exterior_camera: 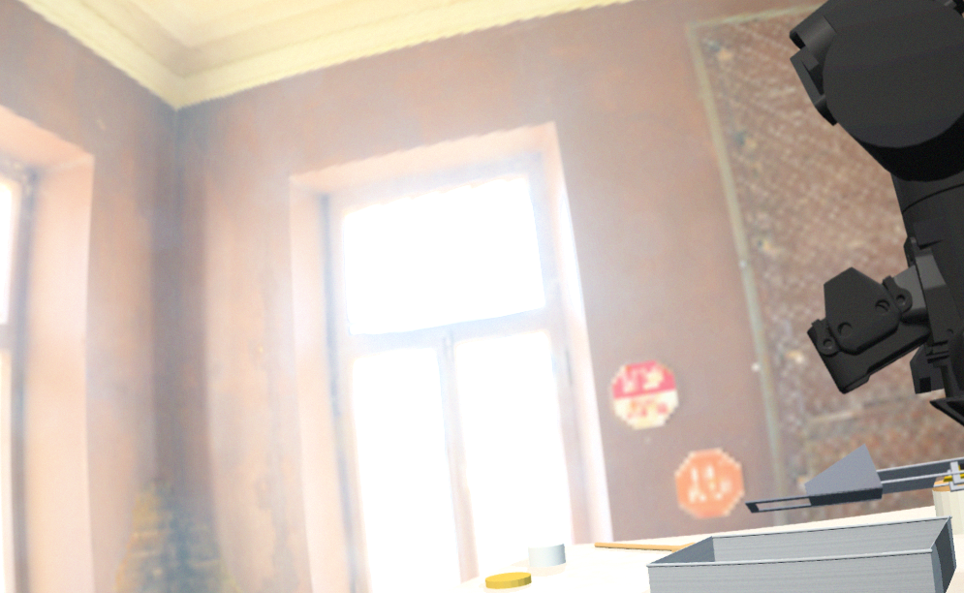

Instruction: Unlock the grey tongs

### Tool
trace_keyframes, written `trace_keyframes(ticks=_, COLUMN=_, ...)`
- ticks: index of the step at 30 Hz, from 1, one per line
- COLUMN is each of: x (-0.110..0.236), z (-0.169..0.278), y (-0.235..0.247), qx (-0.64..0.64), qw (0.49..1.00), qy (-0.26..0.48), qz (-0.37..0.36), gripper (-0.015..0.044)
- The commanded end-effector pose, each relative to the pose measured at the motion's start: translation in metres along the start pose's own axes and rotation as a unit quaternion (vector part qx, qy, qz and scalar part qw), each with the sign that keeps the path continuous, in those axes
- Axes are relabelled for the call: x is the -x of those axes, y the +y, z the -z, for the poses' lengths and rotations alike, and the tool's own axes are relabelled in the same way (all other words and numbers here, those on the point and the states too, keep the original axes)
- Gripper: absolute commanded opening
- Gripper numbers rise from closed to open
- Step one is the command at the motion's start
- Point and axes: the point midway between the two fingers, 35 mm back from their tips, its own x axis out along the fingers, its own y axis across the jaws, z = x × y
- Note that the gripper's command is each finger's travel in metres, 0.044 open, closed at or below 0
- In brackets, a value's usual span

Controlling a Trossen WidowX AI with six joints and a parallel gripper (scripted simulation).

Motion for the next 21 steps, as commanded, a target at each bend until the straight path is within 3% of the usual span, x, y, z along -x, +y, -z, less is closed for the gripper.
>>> trace_keyframes(ticks=1, x=0.002, z=0.000, y=0.001, qx=-0.004, qw=1.000, qy=-0.006, qz=-0.002, gripper=-0.0150)
trace_keyframes(ticks=11, x=0.008, z=0.005, y=0.001, qx=-0.002, qw=0.981, qy=-0.191, qz=0.029, gripper=-0.0150)
trace_keyframes(ticks=21, x=0.032, z=0.016, y=0.002, qx=-0.002, qw=0.914, qy=-0.405, qz=0.027, gripper=-0.0150)
